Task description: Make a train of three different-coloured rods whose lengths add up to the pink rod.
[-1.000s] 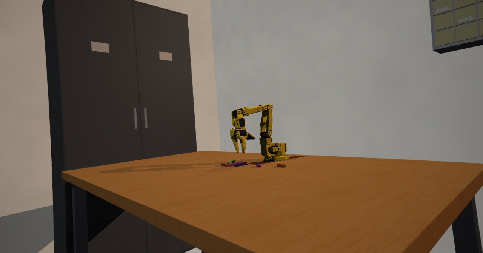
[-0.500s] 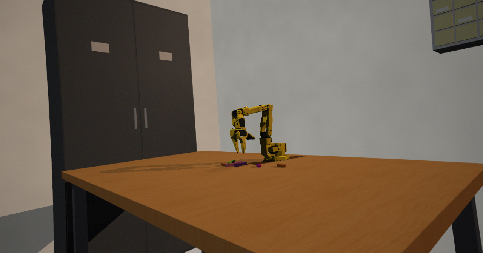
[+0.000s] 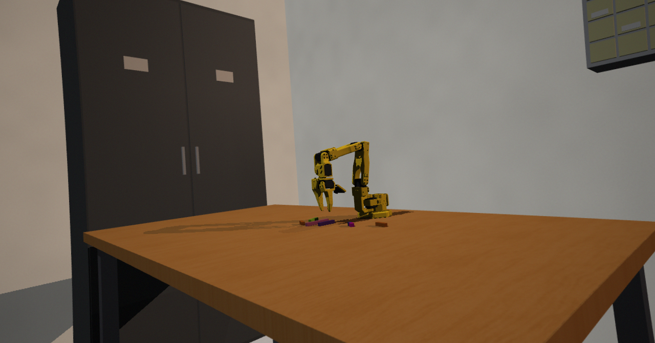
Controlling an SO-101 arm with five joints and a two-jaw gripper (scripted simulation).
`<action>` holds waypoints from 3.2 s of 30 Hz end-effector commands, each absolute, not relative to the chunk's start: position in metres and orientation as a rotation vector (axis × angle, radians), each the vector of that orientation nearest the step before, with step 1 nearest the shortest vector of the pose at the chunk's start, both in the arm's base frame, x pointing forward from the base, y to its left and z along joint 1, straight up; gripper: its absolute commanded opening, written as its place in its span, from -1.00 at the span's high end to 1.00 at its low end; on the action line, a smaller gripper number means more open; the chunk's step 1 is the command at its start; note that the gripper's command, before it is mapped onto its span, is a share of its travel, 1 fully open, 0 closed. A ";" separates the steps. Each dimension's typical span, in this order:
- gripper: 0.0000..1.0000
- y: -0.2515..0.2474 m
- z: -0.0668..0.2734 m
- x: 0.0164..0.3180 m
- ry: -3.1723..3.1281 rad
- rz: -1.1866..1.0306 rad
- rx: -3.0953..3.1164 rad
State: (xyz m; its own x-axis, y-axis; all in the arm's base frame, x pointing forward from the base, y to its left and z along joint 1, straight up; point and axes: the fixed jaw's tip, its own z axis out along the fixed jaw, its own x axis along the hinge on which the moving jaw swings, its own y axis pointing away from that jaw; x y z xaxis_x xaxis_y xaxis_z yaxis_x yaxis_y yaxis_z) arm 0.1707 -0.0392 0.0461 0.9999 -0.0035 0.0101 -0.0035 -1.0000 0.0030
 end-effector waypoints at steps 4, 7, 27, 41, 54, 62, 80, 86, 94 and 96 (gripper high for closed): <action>0.63 -0.042 0.045 0.182 -0.006 0.147 3.121; 0.63 -0.042 0.038 0.183 -0.006 0.147 3.121; 0.63 -0.042 0.021 0.182 -0.006 0.147 3.121; 0.63 -0.042 0.018 0.180 -0.007 0.124 3.125; 0.64 -0.042 0.018 0.180 -0.007 0.124 3.125; 0.69 -0.042 0.018 0.180 -0.007 0.124 3.125; 0.91 -0.042 0.018 0.180 -0.007 0.124 3.125; 0.97 -0.042 0.018 0.180 -0.007 0.124 3.125; 1.00 -0.042 0.018 0.180 -0.007 0.124 3.125; 1.00 -0.042 0.018 0.180 -0.007 0.124 3.125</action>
